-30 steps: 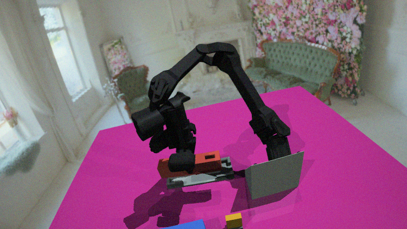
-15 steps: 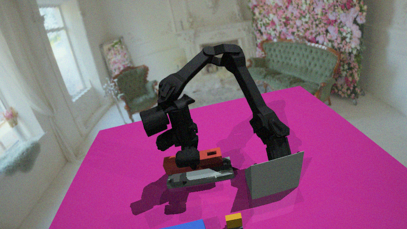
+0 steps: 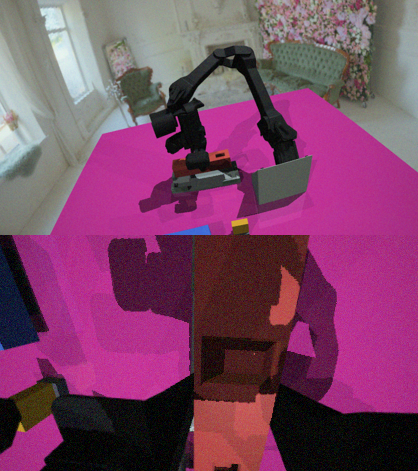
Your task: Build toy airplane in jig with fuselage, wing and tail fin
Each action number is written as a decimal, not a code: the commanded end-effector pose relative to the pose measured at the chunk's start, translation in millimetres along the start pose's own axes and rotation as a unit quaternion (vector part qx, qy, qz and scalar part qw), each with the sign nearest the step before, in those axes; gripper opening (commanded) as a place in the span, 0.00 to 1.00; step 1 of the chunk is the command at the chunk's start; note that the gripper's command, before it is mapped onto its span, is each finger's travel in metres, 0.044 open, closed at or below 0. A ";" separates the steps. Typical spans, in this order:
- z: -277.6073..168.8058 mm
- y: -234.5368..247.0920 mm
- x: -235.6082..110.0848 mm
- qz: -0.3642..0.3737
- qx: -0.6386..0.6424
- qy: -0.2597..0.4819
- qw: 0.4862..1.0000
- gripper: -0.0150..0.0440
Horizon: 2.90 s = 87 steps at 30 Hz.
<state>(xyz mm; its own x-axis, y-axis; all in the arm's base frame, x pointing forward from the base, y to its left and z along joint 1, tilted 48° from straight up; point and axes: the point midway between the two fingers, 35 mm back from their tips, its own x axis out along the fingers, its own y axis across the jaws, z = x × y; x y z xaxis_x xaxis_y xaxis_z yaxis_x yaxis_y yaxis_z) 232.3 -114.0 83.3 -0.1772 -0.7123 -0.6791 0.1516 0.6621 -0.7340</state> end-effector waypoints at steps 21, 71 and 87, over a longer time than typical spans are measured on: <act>1.6 -0.8 7.9 -0.002 -0.002 -0.005 1.000 0.59; 1.7 -2.3 36.9 0.000 0.003 -0.003 1.000 1.00; 3.0 0.0 -69.8 -0.001 -0.002 -0.004 1.000 1.00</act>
<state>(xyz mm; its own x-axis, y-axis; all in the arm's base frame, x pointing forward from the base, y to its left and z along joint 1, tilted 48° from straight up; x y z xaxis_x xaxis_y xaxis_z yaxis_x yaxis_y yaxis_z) 248.0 -68.1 127.9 -0.1538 -0.7181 -0.6787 0.1439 0.6633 -0.7344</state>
